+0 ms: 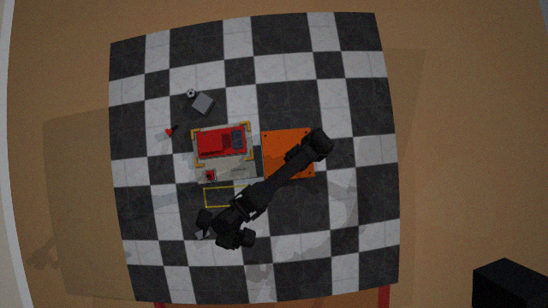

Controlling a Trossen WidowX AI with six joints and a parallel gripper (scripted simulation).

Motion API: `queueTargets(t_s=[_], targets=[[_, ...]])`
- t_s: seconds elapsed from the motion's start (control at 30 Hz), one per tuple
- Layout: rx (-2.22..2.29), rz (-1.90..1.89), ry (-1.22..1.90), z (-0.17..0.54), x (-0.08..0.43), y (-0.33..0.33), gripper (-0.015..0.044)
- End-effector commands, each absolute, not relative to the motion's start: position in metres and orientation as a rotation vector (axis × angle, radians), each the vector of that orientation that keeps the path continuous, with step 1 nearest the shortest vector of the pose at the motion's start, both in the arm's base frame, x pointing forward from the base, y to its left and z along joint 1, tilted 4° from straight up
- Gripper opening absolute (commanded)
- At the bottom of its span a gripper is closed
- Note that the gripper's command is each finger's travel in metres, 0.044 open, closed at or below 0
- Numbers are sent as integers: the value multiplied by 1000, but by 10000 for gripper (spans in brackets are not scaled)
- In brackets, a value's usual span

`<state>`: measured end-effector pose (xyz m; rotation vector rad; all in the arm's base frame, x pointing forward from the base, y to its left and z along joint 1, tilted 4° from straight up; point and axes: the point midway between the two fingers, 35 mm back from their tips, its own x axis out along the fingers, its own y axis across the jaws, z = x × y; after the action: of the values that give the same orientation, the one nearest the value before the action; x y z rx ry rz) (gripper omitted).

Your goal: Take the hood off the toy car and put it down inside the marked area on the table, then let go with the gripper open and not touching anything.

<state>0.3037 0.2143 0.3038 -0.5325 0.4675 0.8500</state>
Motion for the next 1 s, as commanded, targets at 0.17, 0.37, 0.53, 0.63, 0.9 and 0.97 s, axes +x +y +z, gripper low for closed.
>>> queueTargets(t_s=[0.17, 0.37, 0.53, 0.63, 0.9, 0.97], targets=[[-456, 640, 707, 257, 347, 150, 440], [-374, 521, 836, 227, 365, 109, 440], [-320, 409, 959, 203, 375, 70, 440], [-282, 336, 1040, 187, 378, 44, 440], [-180, 144, 1268, 143, 371, -26, 440], [-152, 98, 1327, 132, 367, -43, 440]])
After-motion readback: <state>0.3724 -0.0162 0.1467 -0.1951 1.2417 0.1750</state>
